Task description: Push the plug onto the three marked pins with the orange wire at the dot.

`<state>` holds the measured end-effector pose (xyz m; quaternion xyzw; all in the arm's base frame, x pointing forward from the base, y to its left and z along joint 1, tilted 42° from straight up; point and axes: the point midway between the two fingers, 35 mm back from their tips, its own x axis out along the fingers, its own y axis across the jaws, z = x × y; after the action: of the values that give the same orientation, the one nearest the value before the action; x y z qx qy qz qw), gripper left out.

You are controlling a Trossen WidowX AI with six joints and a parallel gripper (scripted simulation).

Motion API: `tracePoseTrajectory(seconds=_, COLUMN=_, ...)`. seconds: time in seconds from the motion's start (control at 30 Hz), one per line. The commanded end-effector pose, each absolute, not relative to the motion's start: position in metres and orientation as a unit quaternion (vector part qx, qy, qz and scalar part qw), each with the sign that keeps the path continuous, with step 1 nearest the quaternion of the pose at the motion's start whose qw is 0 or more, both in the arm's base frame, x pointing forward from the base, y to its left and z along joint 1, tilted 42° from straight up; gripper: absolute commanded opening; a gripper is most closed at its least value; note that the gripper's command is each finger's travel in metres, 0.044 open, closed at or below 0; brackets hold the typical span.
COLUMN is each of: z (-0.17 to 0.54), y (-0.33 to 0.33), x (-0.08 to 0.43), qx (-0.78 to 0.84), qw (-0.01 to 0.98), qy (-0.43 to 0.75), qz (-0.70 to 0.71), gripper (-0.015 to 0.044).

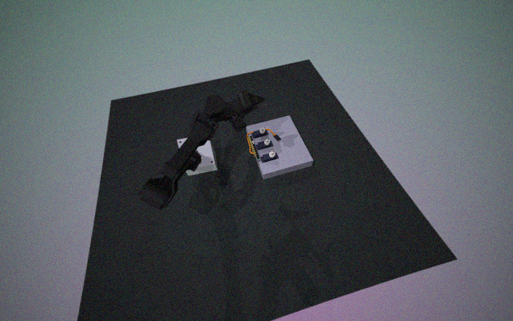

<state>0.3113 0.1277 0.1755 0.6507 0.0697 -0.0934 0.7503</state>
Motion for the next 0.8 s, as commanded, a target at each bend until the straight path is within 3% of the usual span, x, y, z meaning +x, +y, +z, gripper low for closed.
tracePoseTrajectory(seconds=0.0, z=0.176, y=0.128, x=0.311, qx=0.65, qw=0.751, qy=0.07, qz=-0.093, gripper=0.0374)
tracePoseTrajectory(seconds=0.33, z=0.189, y=0.116, x=0.319, qx=0.605, qw=0.789, qy=0.072, qz=-0.081, gripper=0.0115)
tracePoseTrajectory(seconds=0.77, z=0.217, y=0.091, x=0.33, qx=0.498, qw=0.863, qy=0.067, qz=-0.054, gripper=0.0115)
